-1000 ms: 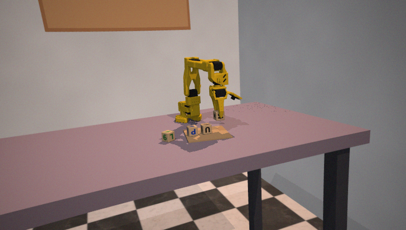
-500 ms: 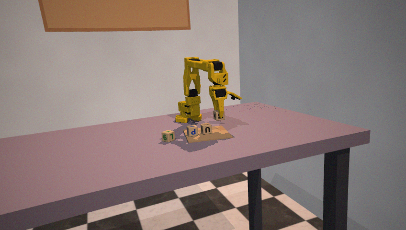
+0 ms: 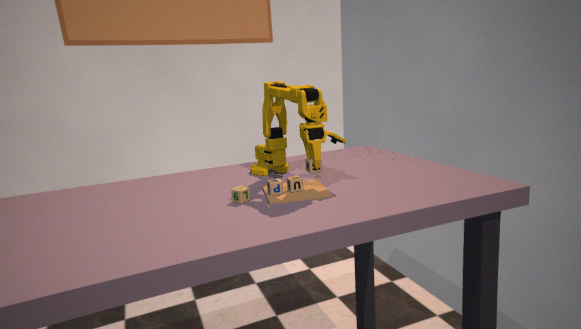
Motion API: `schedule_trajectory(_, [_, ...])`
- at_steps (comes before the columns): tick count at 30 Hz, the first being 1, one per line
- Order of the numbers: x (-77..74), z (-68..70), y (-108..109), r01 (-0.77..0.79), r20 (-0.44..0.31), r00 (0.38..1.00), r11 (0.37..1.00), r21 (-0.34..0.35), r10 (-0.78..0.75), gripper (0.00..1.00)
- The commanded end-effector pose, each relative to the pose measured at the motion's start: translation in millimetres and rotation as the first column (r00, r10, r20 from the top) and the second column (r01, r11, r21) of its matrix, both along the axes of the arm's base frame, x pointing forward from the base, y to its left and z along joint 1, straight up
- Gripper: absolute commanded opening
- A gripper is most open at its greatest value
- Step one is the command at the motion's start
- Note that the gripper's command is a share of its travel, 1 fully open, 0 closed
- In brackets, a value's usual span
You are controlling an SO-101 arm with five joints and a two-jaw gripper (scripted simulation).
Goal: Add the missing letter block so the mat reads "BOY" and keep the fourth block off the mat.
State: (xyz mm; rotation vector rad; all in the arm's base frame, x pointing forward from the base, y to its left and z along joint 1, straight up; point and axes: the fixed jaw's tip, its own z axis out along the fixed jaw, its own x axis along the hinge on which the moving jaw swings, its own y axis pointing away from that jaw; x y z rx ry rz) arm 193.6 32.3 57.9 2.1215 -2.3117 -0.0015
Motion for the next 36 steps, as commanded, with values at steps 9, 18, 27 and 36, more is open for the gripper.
schedule_trajectory(9, [5.8, 4.8, 2.1, -0.002, 0.056, 0.998, 1.0, 0.011, 0.001, 0.0])
schedule_trajectory(18, [5.1, 0.0, 2.0, -0.002, 0.056, 0.998, 1.0, 0.011, 0.001, 0.0])
schedule_trajectory(27, [4.9, -1.4, 2.0, -0.002, 0.056, 0.998, 1.0, 0.011, 0.001, 0.0])
schedule_trajectory(36, [5.2, -6.5, 2.0, -0.002, 0.056, 0.998, 1.0, 0.011, 0.001, 0.0])
